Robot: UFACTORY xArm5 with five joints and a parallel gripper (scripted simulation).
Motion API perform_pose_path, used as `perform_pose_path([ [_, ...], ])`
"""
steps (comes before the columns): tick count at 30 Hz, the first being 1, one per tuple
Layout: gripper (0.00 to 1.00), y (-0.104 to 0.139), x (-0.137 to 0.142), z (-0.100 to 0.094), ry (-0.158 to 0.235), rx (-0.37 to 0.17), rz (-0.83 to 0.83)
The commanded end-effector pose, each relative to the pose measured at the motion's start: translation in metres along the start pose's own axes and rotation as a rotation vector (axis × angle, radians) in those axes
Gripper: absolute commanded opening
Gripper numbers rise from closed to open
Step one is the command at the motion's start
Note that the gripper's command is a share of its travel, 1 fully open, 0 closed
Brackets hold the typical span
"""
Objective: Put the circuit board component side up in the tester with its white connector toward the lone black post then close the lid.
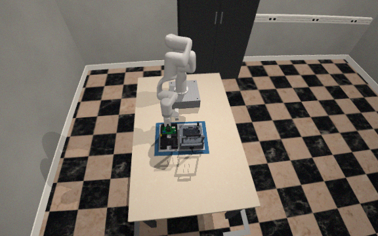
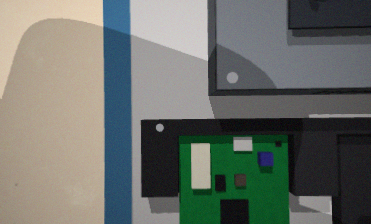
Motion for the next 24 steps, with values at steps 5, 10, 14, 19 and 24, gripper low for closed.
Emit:
perform_pose_path([
  [5,1.00,0.001,0.001,0.000,0.003,-0.002,0.000],
  [10,1.00,0.001,0.001,0.003,0.003,-0.002,0.000],
  [14,1.00,0.001,0.001,0.008,0.003,-0.002,0.000],
  [19,1.00,0.001,0.002,0.015,0.003,-0.002,0.000],
  [24,1.00,0.001,0.002,0.020,0.003,-0.002,0.000],
])
Point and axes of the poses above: the point where the finger pads meet when closed, its own z axis out along the fingers, its own x axis across the jaws, y = z × x, the point moved 1 cm from there along -z, back along the fingers, and after that the axes turned 13 degrees about -z, right-handed, at the moved point
